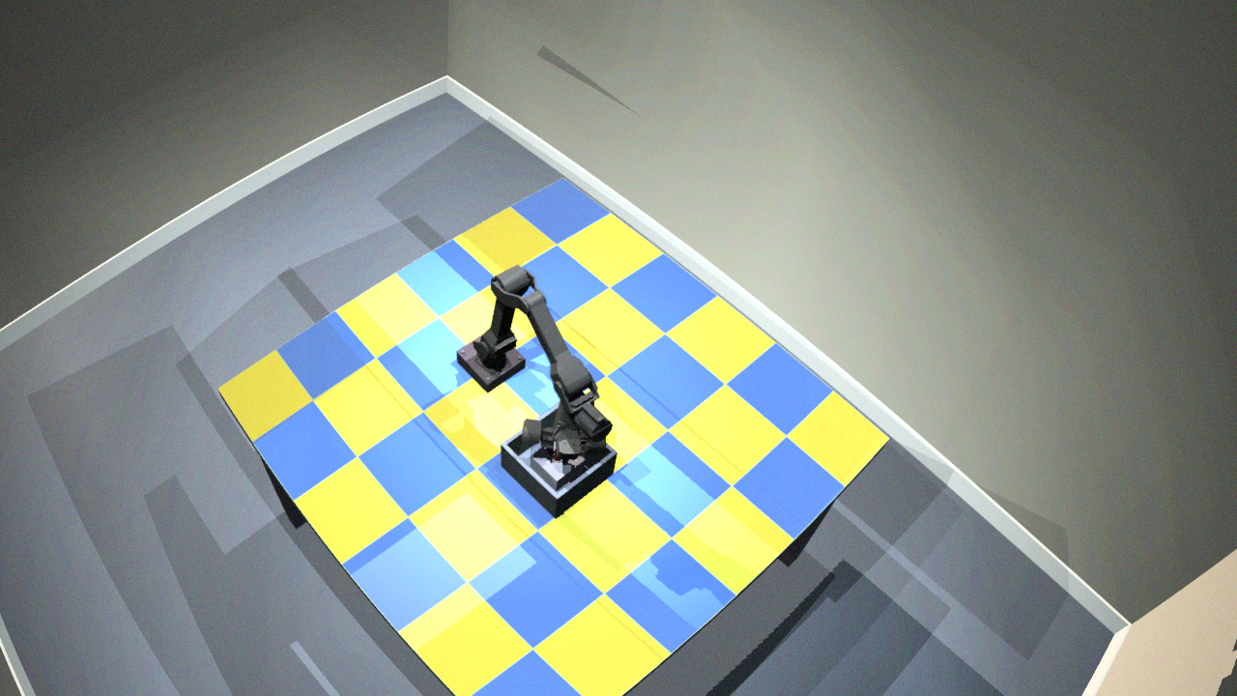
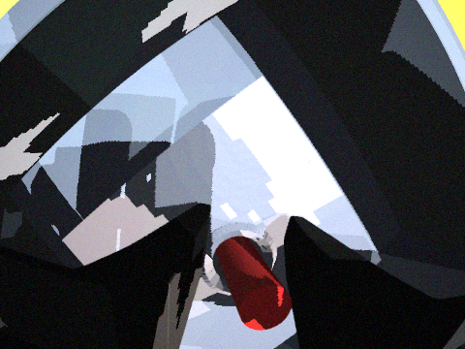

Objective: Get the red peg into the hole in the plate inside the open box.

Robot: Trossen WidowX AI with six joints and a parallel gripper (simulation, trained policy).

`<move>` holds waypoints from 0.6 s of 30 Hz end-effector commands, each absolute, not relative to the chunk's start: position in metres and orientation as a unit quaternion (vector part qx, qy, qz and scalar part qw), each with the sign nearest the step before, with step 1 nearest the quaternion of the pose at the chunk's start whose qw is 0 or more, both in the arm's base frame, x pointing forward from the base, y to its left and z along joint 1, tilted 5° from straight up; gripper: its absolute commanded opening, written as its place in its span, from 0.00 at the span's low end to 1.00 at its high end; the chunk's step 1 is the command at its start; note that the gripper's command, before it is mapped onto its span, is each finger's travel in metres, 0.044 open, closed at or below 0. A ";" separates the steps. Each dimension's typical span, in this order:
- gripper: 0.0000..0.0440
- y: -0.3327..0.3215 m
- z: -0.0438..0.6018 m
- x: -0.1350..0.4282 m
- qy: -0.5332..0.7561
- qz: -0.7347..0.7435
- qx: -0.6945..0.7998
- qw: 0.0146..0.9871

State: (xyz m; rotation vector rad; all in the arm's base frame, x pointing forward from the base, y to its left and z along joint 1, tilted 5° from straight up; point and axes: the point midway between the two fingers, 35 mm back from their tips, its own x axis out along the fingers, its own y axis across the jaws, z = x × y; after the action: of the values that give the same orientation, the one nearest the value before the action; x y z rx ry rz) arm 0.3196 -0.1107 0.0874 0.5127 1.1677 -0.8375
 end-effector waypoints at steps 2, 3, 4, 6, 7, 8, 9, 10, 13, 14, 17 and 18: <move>0.39 -0.115 0.083 0.325 0.542 -0.365 0.228 0.722; 0.40 -0.115 0.085 0.328 0.543 -0.361 0.228 0.723; 0.42 -0.116 0.087 0.330 0.545 -0.358 0.227 0.724; 0.48 -0.116 0.090 0.334 0.548 -0.353 0.227 0.724; 0.50 -0.116 0.091 0.337 0.549 -0.349 0.227 0.725; 0.55 -0.116 0.093 0.339 0.550 -0.347 0.227 0.725; 0.59 -0.116 0.095 0.341 0.552 -0.343 0.228 0.725; 0.65 -0.115 0.096 0.343 0.553 -0.340 0.229 0.725; 0.83 -0.112 0.101 0.351 0.557 -0.329 0.234 0.726; 0.89 -0.111 0.102 0.354 0.558 -0.325 0.236 0.727; 1.00 -0.107 0.108 0.362 0.560 -0.311 0.243 0.729; 1.00 -0.105 0.111 0.366 0.559 -0.305 0.247 0.730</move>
State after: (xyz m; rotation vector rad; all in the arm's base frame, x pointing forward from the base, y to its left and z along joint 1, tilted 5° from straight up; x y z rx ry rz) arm 0.3530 -0.1114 0.1072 0.5249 1.2383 -0.7176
